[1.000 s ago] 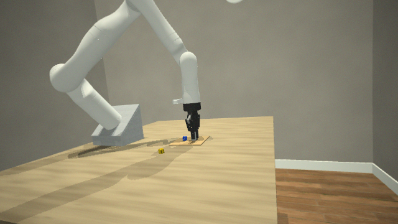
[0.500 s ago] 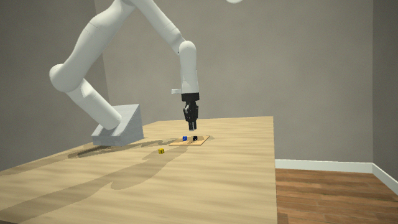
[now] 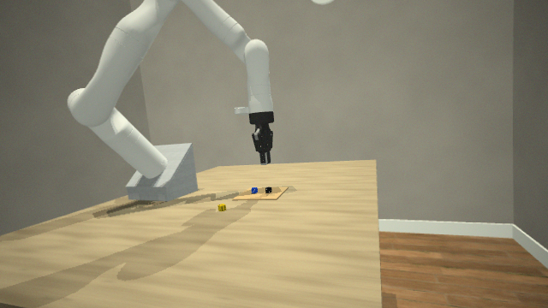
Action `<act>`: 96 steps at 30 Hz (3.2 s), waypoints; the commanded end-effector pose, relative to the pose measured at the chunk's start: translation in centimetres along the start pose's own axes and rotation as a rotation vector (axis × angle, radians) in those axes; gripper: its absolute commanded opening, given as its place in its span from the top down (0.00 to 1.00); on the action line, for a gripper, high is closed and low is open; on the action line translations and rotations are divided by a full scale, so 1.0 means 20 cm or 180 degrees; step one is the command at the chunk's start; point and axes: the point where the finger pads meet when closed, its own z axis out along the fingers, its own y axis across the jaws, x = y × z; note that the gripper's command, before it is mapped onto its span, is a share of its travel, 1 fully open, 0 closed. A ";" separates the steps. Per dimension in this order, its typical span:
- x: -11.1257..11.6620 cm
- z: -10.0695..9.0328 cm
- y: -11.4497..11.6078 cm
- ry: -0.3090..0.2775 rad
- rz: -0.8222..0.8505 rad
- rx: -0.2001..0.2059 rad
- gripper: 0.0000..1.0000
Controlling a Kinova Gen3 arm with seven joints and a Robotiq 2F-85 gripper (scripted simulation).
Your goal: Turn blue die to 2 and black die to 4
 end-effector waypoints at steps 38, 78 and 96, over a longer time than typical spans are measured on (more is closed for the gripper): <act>0.00 -0.25 0.00 -0.0013 -0.0002 -0.0008 0.00; 0.00 -0.43 0.00 -0.0013 -0.0002 -0.0008 0.00; 0.00 -0.43 0.00 -0.0013 -0.0002 -0.0008 0.00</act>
